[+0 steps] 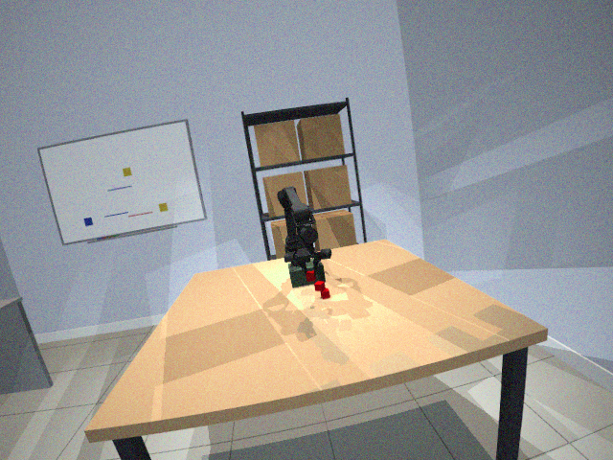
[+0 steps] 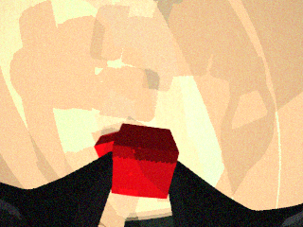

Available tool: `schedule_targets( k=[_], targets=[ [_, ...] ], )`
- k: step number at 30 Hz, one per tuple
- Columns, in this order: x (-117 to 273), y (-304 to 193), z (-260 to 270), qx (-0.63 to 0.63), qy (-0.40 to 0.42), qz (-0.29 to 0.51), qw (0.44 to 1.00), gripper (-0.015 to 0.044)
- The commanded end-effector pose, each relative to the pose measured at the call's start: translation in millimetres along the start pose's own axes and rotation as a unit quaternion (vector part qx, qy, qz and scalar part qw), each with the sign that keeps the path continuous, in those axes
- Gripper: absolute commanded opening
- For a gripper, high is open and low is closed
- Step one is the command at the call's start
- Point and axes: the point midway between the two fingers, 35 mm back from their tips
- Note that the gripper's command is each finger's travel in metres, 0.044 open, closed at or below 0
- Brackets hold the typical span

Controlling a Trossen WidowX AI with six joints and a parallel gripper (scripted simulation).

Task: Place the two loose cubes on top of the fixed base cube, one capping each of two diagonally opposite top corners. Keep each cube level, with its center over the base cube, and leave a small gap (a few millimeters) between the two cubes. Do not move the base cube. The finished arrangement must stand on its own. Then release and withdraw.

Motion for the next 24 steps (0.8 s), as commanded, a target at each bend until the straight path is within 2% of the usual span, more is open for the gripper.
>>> schedule_targets(
  k=[1,12,24],
  targets=[
    [-1.8,-8.9,7.9,0.092,0.001,0.002,0.996,0.0105],
    [-4.4,-29.2,27.4,0.316,0.003,0.003,0.949,0.0105],
    [-7.2,-52.6,46.1,0.539,0.004,0.003,0.842,0.0105]
  ],
)
Point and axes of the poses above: the point midway between the two fingers, 35 mm back from their tips, its own x axis back along the fingers, its own z axis across the jaws, y = z × x, and after that the axes turned 10 degrees about -x, right-handed
